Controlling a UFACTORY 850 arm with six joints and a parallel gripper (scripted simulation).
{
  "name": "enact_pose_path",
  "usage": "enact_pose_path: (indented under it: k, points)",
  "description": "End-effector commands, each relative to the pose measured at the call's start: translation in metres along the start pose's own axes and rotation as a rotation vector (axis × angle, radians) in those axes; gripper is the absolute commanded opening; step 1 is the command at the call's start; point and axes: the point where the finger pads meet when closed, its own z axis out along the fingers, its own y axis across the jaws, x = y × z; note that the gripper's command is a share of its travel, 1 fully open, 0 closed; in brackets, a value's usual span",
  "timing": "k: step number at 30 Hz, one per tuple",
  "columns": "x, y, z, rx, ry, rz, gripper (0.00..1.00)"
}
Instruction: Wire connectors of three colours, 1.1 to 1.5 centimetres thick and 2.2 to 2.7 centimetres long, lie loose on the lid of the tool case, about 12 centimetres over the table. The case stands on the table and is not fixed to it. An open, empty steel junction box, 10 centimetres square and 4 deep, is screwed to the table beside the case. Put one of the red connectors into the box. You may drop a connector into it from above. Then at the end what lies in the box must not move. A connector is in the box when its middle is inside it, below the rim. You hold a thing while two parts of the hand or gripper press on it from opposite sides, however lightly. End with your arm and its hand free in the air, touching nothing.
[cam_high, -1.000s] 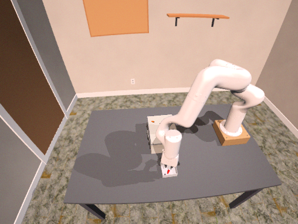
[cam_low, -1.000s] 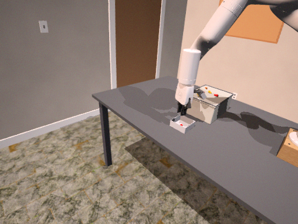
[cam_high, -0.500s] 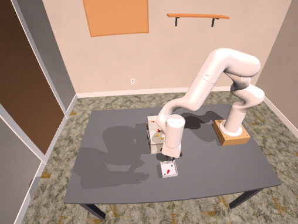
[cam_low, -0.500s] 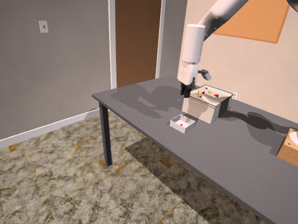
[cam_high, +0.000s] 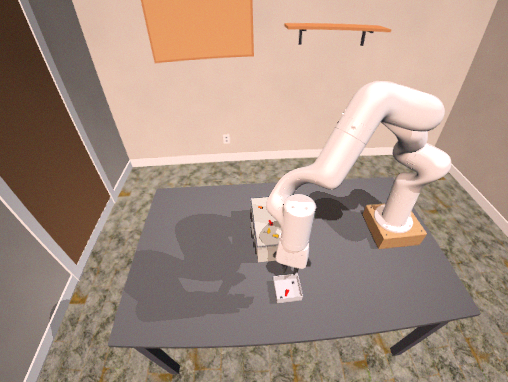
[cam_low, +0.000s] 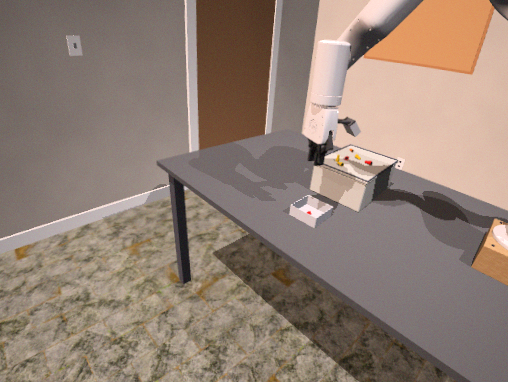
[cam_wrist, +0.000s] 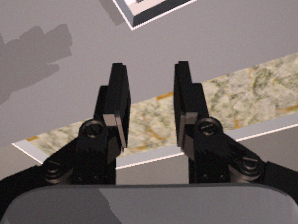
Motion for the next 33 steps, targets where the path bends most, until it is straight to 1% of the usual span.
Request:
enact_pose_path:
  k: [1, 4, 6, 33]
  points:
    - [-0.001, -0.001, -0.006, 0.002, -0.002, 0.000, 0.30]
    - [-0.001, -0.001, -0.023, 0.002, -0.002, 0.000, 0.30]
    - [-0.001, -0.001, -0.029, 0.002, -0.002, 0.000, 0.30]
    - [-0.001, -0.001, -0.030, 0.002, -0.002, 0.000, 0.30]
